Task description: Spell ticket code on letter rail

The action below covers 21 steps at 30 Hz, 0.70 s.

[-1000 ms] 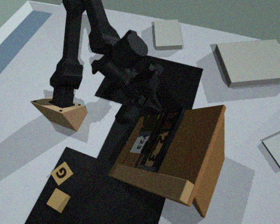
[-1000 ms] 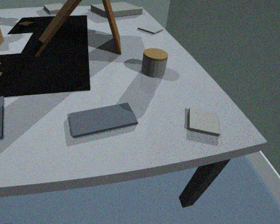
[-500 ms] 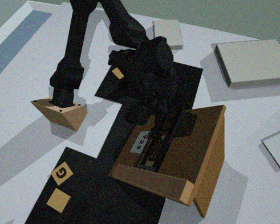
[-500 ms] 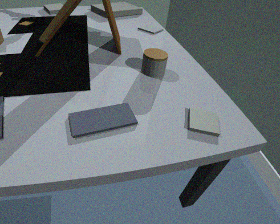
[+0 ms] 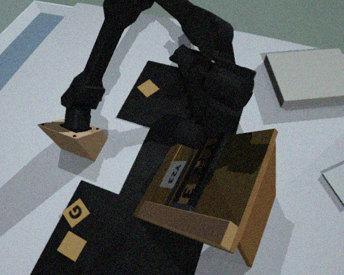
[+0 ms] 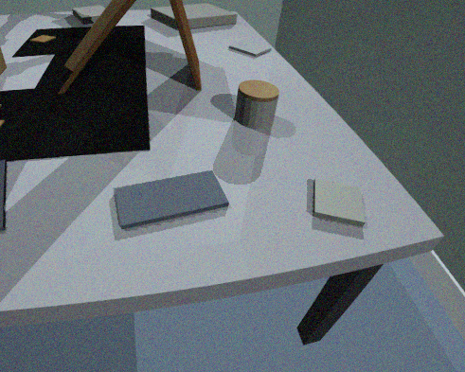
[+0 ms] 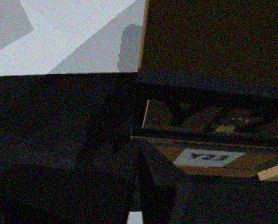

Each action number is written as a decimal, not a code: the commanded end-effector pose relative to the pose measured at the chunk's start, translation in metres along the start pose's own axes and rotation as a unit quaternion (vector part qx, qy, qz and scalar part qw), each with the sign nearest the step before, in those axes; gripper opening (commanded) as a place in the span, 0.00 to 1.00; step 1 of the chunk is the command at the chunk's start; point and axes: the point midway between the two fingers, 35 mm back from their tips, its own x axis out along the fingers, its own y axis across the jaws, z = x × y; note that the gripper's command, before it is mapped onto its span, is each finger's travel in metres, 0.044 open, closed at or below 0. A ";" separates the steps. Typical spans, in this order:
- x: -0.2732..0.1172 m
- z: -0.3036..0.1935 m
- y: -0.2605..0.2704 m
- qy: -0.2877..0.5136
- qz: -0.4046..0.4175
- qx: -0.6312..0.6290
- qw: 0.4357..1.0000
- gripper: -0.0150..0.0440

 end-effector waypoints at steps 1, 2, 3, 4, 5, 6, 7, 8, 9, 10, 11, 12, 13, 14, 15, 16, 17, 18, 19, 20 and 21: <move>-0.003 0.000 0.004 0.019 0.001 -0.004 1.000 0.25; -0.003 0.000 0.004 0.019 0.001 -0.004 1.000 0.25; -0.003 0.000 0.004 0.019 0.001 -0.004 1.000 0.25; -0.002 0.000 0.004 0.019 0.001 -0.004 1.000 0.25; -0.002 0.000 0.003 0.019 0.001 -0.004 1.000 0.25; -0.001 0.001 0.003 0.019 0.001 -0.004 1.000 0.25; -0.001 0.001 0.003 0.019 0.001 -0.004 1.000 0.25; 0.000 0.001 0.003 0.019 0.001 -0.004 1.000 0.25; 0.001 0.002 0.003 0.019 0.001 -0.004 1.000 0.25; 0.001 0.002 0.003 0.019 0.001 -0.004 1.000 0.25; 0.002 0.002 0.002 0.019 0.001 -0.004 1.000 0.25; 0.003 0.003 0.002 0.019 0.002 -0.004 1.000 0.25; 0.003 0.003 0.002 0.019 0.002 -0.004 1.000 0.25; 0.003 0.004 0.002 0.019 0.002 -0.004 1.000 0.25; 0.004 0.004 0.002 0.019 0.002 -0.004 1.000 0.25; 0.004 0.005 0.002 0.019 0.002 -0.004 1.000 0.25; 0.005 0.005 0.002 0.019 0.002 -0.004 1.000 0.25; 0.005 0.005 0.002 0.019 0.002 -0.004 1.000 0.25; 0.005 0.006 0.002 0.019 0.002 -0.004 1.000 0.25; 0.006 0.006 0.002 0.019 0.002 -0.005 1.000 0.25; 0.006 0.006 0.003 0.019 0.002 -0.005 1.000 0.25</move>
